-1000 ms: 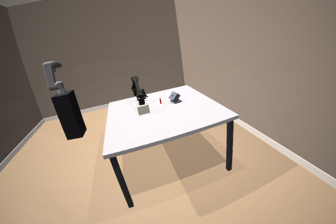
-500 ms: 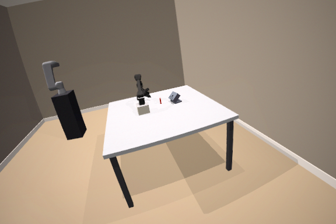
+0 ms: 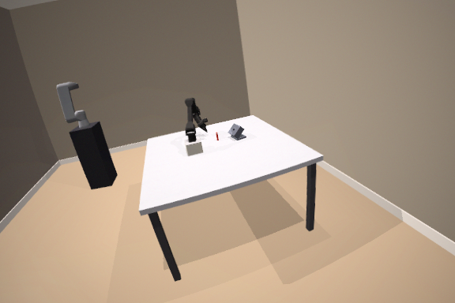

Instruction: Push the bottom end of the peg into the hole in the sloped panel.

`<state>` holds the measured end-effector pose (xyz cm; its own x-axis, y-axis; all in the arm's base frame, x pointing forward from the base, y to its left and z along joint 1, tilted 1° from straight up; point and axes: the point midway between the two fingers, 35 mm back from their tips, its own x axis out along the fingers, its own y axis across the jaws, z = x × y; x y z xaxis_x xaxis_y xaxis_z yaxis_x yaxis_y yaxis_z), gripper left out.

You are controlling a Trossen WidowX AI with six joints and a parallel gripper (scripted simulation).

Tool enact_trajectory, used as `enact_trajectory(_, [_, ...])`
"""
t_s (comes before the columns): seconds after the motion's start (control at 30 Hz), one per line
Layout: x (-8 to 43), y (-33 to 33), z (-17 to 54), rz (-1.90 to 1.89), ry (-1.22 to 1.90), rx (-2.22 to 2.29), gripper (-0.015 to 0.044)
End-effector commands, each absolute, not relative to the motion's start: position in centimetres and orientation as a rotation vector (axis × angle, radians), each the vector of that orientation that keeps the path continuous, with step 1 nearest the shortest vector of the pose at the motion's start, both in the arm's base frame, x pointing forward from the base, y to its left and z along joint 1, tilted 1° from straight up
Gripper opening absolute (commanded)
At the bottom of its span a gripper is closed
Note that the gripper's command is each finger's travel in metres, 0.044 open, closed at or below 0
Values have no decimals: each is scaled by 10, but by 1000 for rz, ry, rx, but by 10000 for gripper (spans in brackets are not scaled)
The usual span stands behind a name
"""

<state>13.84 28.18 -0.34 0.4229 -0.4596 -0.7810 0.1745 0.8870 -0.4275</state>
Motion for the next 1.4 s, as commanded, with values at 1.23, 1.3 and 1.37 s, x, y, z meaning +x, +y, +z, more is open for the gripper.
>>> enact_trajectory(1.23, [214, 202, 21, 28, 1518, -387, 440])
enact_trajectory(1.3, [217, 198, 23, 60, 1525, -386, 440])
enact_trajectory(1.37, [220, 194, 24, 92, 1530, -386, 440])
